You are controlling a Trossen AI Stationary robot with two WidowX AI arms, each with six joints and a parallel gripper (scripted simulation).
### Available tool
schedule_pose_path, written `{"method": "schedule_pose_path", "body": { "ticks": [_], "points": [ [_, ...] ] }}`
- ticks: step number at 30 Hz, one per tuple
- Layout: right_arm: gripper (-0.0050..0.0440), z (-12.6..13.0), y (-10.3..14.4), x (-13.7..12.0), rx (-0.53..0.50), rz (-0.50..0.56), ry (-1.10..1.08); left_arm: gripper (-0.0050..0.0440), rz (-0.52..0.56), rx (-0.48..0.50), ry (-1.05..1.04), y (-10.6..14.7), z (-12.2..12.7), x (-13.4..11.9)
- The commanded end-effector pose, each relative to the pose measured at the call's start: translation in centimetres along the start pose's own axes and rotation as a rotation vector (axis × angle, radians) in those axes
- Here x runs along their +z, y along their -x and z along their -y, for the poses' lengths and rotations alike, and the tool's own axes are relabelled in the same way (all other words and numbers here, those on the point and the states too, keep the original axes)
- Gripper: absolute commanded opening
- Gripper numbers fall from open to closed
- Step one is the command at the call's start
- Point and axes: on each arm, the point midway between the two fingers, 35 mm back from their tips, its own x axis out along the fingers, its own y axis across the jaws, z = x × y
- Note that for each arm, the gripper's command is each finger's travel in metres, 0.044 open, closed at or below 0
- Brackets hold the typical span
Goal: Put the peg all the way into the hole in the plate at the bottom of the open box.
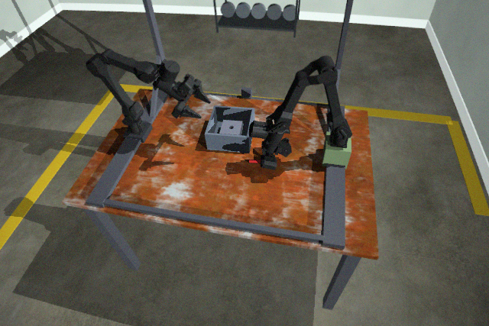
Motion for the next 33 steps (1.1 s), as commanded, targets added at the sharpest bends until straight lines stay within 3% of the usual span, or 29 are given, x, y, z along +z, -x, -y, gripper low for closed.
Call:
{"method": "schedule_pose_path", "body": {
  "ticks": [1,8,12,16,29,30,32,33],
  "points": [
    [0.044,0.03,0.48,0.76,-0.001,0.024,-0.001,0.017,-0.014,-0.001,-0.001,-0.02,-0.01,-0.54],
    [0.044,0.03,0.48,0.76,-0.001,0.024,-0.001,0.017,-0.02,-0.002,-0.001,0.22,0.04,-0.61],
    [0.044,0.03,0.48,0.76,-0.001,0.024,-0.001,0.011,-0.02,-0.002,-0.001,0.22,0.04,-0.61],
    [0.044,0.03,0.48,0.76,-0.001,0.024,-0.001,0.011,-0.02,-0.002,-0.001,0.22,0.04,-0.61],
    [0.044,0.03,0.48,0.76,-0.001,0.024,-0.001,0.0023,-0.02,-0.002,-0.001,0.22,0.04,-0.61],
    [0.044,0.03,0.48,0.76,-0.001,0.024,-0.001,0.0,-0.02,-0.002,-0.001,0.22,0.04,-0.61],
    [0.044,0.03,0.48,0.76,-0.001,0.024,-0.001,0.0,-0.02,-0.002,-0.001,0.22,0.04,-0.61],
    [0.044,0.03,0.48,0.76,-0.001,0.024,-0.001,0.0024,-0.02,-0.002,-0.001,0.22,0.04,-0.61]
  ]
}}
